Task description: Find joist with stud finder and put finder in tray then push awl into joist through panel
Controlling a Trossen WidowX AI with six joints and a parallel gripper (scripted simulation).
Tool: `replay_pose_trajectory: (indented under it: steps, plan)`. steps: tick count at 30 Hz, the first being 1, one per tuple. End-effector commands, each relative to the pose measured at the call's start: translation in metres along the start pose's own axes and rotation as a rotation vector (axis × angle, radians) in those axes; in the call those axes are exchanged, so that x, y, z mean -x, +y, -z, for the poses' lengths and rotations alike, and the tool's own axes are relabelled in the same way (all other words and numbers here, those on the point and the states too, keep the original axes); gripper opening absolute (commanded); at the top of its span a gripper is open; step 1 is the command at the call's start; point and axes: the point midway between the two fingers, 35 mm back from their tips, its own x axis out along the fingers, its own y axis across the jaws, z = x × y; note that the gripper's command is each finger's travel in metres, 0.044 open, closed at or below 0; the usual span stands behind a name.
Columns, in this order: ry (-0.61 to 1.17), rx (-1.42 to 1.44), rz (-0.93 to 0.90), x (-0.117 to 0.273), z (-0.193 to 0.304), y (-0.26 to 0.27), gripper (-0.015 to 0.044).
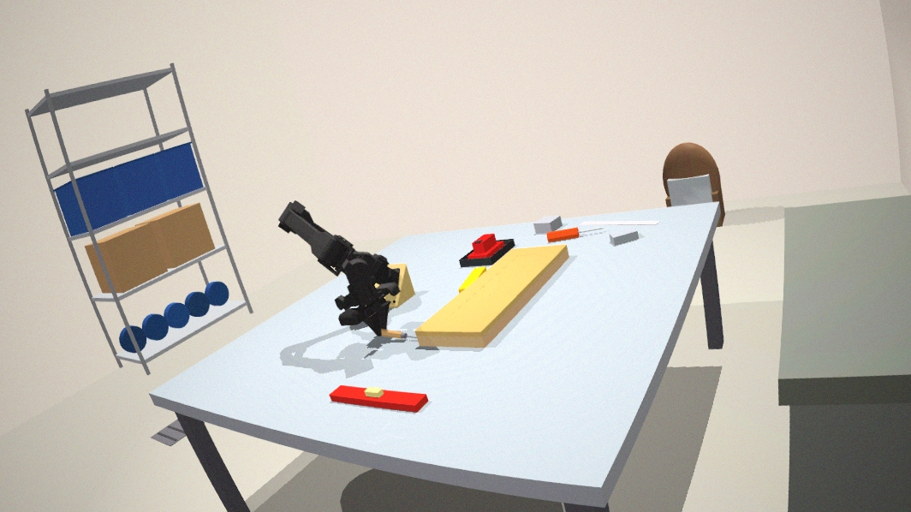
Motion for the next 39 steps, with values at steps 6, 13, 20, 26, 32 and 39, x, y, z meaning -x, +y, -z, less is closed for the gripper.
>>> replay_pose_trajectory:
  steps: [6,13,20,26,32,39]
  plan:
    - [0.002,-0.006,0.004,0.032,0.005,0.000,0.0000]
    - [0.003,-0.002,-0.003,0.059,0.004,0.001,0.0000]
    - [0.024,0.044,-0.001,0.068,0.005,0.000,0.0000]
    - [0.095,0.201,0.014,0.069,0.013,-0.004,0.0000]
    - [0.174,0.366,0.014,0.071,0.021,-0.008,0.0000]
    - [0.269,0.560,-0.010,0.075,0.031,-0.012,0.0000]
